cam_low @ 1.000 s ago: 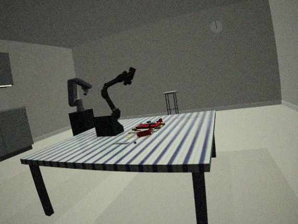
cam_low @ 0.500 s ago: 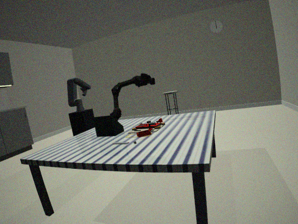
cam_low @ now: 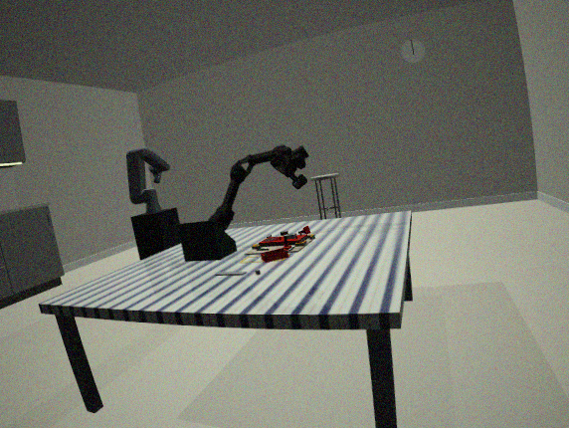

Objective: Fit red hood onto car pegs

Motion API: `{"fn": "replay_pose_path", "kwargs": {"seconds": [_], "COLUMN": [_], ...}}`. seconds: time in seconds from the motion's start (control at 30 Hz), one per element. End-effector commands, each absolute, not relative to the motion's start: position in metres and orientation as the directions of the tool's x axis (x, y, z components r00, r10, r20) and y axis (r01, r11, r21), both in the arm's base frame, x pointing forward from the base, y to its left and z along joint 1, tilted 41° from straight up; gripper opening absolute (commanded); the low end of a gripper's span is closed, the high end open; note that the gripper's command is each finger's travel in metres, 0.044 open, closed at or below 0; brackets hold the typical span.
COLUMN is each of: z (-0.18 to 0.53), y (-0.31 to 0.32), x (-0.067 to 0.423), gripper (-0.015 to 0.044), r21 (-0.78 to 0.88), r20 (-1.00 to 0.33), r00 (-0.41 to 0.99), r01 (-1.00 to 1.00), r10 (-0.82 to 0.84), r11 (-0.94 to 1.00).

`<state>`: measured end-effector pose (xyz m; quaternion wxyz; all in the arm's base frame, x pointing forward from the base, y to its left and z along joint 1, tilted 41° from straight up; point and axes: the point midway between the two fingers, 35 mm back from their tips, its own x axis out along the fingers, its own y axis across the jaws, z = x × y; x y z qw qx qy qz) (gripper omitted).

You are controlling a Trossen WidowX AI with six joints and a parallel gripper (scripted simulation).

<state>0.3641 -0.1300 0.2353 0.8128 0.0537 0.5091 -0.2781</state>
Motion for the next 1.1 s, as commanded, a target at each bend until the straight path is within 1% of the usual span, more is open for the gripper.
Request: {"fn": "replay_pose_path", "kwargs": {"seconds": [0.0,0.1,0.2,0.37,0.53,0.7,1.07], "z": [0.168,0.135,0.095,0.046,0.005,-0.030,-0.031], "y": [-0.151,-0.160,-0.162,-0.166,-0.174,-0.179,-0.178], "x": [0.371,0.371,0.363,0.350,0.339,0.327,0.334], "gripper": [0.0440,0.0440,0.0440,0.0440,0.0440,0.0440,0.0440], "r21": [-0.154,-0.083,0.043,0.248,0.400,0.467,0.469], "r20": [-0.954,-0.982,-0.995,-0.965,-0.891,-0.781,-0.766], "r00": [0.208,0.156,0.087,0.034,0.042,0.102,0.113], "r01": [0.277,0.150,-0.015,-0.224,-0.400,-0.558,-0.577], "r10": [-0.216,-0.106,0.044,0.262,0.452,0.616,0.633], "r11": [0.948,0.985,0.999,0.942,0.825,0.685,0.669]}}
